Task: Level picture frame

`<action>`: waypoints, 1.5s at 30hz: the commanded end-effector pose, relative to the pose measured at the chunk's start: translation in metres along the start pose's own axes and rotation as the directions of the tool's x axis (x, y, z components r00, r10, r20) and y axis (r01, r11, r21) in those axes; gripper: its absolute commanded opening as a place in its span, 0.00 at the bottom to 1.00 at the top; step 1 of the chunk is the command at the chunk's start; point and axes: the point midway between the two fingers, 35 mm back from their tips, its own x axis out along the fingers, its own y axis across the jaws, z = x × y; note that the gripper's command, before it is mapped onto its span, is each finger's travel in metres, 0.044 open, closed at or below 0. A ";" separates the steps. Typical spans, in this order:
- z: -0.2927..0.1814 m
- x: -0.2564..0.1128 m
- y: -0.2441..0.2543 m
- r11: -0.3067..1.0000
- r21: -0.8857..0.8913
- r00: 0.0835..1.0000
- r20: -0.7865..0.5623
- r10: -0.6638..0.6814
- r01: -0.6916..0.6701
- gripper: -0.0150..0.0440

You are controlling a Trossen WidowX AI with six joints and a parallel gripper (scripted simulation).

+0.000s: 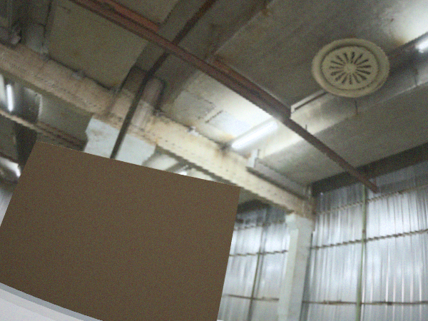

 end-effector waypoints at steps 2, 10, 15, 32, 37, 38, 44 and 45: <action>0.001 0.001 0.002 1.000 -0.007 1.000 0.002 0.017 -0.017 0.25; 0.001 0.002 0.000 1.000 -0.007 1.000 0.002 0.017 -0.017 0.25; 0.001 0.002 -0.002 1.000 -0.007 1.000 0.002 0.017 -0.017 0.25; 0.000 0.001 -0.002 1.000 -0.002 1.000 0.001 0.021 -0.021 0.25; 0.000 0.001 -0.003 1.000 0.003 1.000 0.000 0.023 -0.023 0.25; 0.000 0.001 -0.003 1.000 0.003 1.000 0.000 0.023 -0.023 0.25; 0.000 0.001 -0.003 1.000 0.015 1.000 0.001 0.023 -0.023 0.25; 0.000 0.001 -0.003 0.999 0.040 1.000 0.001 0.023 -0.023 0.25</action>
